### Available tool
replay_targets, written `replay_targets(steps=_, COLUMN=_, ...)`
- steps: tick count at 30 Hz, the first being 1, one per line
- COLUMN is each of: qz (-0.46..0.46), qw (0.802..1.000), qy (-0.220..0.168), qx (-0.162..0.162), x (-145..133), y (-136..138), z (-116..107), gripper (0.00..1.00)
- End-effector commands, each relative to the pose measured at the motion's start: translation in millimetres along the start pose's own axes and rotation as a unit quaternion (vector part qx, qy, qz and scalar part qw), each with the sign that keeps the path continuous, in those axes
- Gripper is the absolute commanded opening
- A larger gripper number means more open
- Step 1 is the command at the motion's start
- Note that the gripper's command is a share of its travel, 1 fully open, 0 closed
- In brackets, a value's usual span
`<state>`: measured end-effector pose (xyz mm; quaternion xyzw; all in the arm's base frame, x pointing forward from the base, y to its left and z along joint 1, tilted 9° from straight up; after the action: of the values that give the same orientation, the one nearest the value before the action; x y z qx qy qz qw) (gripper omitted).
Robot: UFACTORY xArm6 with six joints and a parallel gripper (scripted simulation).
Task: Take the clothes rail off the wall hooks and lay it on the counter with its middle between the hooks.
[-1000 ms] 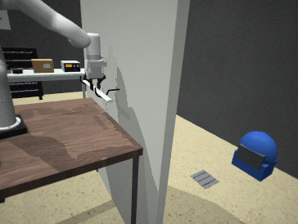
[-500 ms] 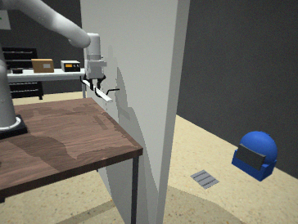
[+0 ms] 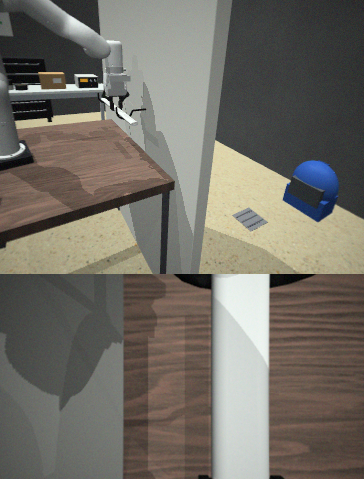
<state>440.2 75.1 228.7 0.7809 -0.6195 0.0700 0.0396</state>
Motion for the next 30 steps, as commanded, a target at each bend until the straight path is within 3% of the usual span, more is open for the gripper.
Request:
replay_targets(steps=1, qz=0.000, qw=1.000, qy=0.000, qx=0.002, x=0.2, y=-1.1, z=-1.7, gripper=0.00)
replay_targets(steps=30, qz=0.000, qw=1.000, qy=0.000, qx=0.002, x=0.1, y=-1.1, z=-11.6, gripper=0.00)
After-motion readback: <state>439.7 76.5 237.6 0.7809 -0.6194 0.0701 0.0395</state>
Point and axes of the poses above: the point where the finger pads meet when closed, its own z axis out along the fingers, its own y axis across the jaws, x = y × z, the point moved 4 cm from there along -z, back along the fingers, and after that the axes turned 2 degrees about -z, right-handed, at the moved point
